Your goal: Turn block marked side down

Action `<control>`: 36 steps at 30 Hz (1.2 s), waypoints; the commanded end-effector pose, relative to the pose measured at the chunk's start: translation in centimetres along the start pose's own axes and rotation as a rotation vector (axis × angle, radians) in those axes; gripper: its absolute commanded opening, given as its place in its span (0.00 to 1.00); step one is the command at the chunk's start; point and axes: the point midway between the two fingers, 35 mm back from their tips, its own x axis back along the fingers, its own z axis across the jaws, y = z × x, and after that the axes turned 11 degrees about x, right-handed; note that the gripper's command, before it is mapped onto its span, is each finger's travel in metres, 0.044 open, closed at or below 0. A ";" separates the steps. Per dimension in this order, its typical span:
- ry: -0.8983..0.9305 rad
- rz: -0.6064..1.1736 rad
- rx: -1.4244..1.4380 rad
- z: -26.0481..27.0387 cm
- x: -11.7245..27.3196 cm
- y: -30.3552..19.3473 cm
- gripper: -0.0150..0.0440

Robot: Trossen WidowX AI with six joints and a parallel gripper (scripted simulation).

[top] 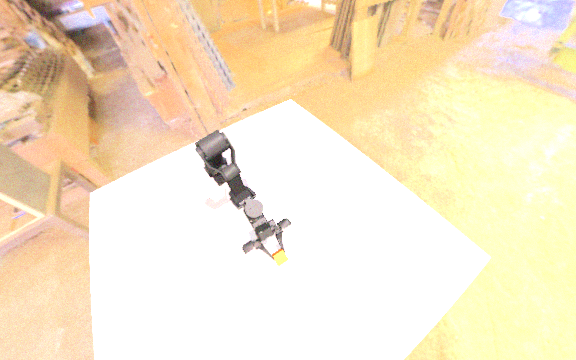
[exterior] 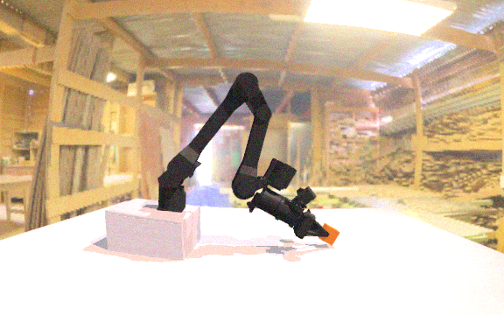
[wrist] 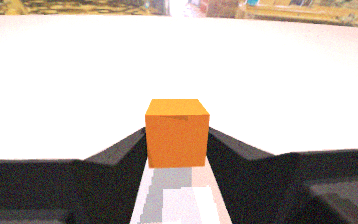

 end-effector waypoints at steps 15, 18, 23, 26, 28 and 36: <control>-0.005 -0.003 0.004 -0.1 0.1 0.0 0.52; -0.005 -0.003 0.004 -0.1 0.1 0.0 0.65; -0.005 -0.003 0.004 -0.1 0.1 0.0 0.88; -0.005 -0.003 0.004 -0.1 0.1 0.0 1.00; -0.005 -0.003 0.004 -0.1 0.1 0.0 1.00; -0.005 -0.003 0.004 -0.1 0.1 0.0 1.00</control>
